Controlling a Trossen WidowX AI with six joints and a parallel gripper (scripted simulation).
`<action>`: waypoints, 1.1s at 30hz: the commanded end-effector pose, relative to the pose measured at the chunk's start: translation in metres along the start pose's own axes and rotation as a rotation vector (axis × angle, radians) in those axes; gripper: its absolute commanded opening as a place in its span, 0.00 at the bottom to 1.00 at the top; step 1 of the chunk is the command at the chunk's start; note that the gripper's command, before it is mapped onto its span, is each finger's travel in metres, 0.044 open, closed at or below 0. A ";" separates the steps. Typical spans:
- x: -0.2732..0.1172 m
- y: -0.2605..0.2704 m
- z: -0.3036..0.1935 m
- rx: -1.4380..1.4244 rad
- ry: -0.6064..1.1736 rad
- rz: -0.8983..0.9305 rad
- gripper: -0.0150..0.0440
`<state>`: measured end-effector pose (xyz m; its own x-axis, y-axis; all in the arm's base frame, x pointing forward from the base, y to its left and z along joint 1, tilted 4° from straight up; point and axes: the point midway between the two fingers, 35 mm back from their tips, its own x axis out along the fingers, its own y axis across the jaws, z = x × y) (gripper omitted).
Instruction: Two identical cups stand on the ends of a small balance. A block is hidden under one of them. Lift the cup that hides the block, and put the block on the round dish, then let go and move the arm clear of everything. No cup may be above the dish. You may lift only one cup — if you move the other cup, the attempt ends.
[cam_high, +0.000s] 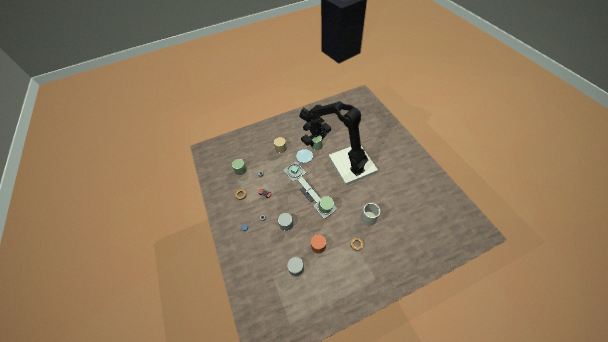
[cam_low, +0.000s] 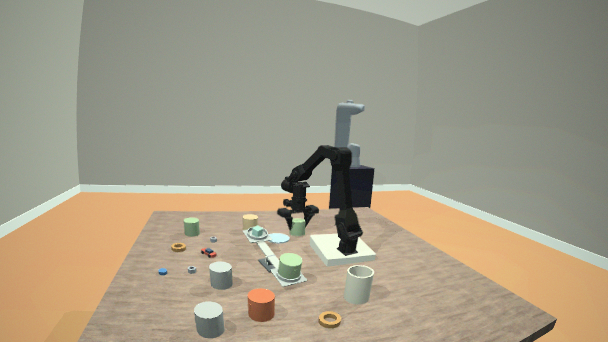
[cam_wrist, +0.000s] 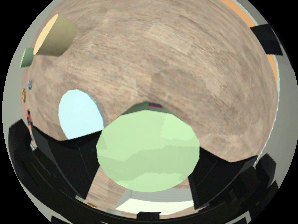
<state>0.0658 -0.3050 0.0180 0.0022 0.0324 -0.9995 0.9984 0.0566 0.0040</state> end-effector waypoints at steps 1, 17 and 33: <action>-0.018 0.000 0.001 -0.001 -0.001 -0.001 1.00; -0.063 0.023 0.003 -0.091 -0.051 -0.014 0.73; -0.099 0.205 -0.069 -0.383 -0.017 0.035 0.69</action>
<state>0.2259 -0.2610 0.1142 0.0476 -0.0115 -0.9988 0.9280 0.3704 0.0400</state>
